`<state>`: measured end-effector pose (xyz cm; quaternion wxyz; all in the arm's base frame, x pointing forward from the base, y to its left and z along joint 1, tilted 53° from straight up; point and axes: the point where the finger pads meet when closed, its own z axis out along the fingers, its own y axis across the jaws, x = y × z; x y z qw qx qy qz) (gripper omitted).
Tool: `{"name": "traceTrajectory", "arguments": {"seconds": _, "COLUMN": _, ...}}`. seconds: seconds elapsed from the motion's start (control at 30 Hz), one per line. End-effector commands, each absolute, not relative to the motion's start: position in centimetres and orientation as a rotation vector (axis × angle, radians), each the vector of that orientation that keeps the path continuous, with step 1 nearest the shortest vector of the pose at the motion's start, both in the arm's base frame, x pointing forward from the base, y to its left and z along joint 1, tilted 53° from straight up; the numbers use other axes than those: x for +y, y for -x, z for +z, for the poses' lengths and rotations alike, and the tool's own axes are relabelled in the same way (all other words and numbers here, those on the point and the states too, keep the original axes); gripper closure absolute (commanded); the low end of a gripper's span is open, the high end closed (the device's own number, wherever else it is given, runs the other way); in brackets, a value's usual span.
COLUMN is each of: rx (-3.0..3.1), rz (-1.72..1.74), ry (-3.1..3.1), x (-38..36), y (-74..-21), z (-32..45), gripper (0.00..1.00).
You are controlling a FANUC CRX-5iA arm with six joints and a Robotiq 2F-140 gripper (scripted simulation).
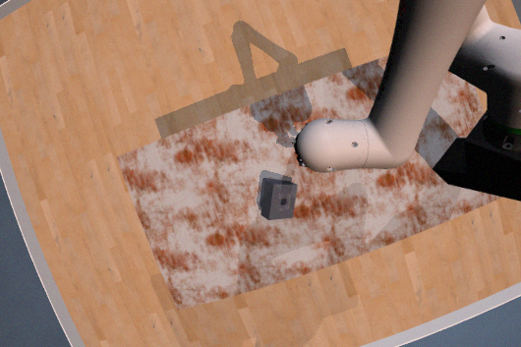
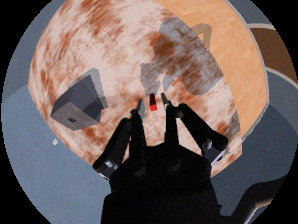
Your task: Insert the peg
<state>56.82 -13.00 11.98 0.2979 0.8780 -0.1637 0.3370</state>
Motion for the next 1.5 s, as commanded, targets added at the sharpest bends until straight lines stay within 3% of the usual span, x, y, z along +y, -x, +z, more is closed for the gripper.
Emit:
{"name": "traceTrajectory", "arguments": {"seconds": 0.0, "rx": -0.435, "rz": 0.896, "ry": -2.333, "x": -13.0, "y": -56.8, "z": 12.0, "gripper": 0.75}}
{"name": "traceTrajectory", "arguments": {"seconds": 0.47, "rx": -0.435, "rz": 0.896, "ry": -2.333, "x": -13.0, "y": -56.8, "z": 12.0, "gripper": 1.0}}
{"name": "traceTrajectory", "arguments": {"seconds": 1.03, "rx": -0.435, "rz": 0.896, "ry": -2.333, "x": -7.8, "y": -52.8, "z": 17.0, "gripper": 1.0}}
{"name": "traceTrajectory", "arguments": {"seconds": 1.47, "rx": -0.419, "rz": 0.925, "ry": -2.271, "x": -6.6, "y": -53.7, "z": 15.5, "gripper": 1.0}}
